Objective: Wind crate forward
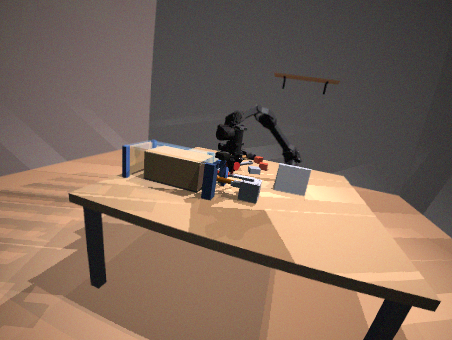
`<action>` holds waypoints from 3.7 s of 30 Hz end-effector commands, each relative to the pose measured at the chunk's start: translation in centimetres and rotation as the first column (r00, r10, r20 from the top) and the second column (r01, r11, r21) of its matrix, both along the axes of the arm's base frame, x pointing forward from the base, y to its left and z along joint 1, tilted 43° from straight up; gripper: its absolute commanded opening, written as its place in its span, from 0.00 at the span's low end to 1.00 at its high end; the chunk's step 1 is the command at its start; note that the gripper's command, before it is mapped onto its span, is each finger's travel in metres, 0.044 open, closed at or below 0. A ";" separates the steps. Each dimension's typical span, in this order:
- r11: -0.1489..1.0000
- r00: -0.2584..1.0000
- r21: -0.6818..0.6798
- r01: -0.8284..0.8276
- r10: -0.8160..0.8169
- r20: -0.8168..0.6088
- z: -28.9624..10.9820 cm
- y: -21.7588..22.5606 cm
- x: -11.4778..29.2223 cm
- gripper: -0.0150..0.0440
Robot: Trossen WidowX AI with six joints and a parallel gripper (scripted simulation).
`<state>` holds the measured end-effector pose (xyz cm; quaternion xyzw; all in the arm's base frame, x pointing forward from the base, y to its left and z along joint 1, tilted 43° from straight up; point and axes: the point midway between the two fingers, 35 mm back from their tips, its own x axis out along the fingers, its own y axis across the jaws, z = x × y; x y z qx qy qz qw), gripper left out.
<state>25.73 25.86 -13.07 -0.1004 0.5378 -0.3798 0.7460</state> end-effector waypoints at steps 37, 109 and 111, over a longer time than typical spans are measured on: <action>0.999 1.000 0.037 -0.002 0.002 0.004 -3.9 4.5 -3.3 0.25; 0.557 0.243 0.272 -0.784 0.680 -0.691 -5.6 5.5 -6.1 0.25; 0.557 0.243 0.272 -0.784 0.680 -0.691 -5.6 5.5 -6.1 0.25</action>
